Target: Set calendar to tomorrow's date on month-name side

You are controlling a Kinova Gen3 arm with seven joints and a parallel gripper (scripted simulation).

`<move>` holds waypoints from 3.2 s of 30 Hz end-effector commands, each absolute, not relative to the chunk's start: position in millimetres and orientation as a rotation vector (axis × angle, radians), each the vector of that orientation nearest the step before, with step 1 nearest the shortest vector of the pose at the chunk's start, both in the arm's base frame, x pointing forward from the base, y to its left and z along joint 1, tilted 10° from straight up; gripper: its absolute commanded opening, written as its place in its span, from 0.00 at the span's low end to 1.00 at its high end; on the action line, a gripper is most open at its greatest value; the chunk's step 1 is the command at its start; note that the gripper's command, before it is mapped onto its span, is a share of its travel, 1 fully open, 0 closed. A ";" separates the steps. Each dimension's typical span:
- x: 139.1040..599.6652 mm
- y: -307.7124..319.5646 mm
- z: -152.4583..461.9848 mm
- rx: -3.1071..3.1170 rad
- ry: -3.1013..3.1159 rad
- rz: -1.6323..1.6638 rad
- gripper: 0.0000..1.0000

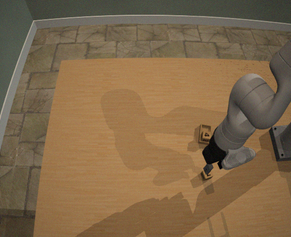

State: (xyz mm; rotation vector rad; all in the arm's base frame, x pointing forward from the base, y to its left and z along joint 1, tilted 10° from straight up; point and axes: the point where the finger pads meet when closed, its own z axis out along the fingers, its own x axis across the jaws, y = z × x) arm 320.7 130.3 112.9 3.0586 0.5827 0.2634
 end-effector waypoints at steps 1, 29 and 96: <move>320.7 130.3 110.9 3.058 0.583 0.261 0.87; 327.1 130.8 75.0 3.058 0.583 0.261 0.87; 326.3 130.8 79.6 3.058 0.583 0.261 0.87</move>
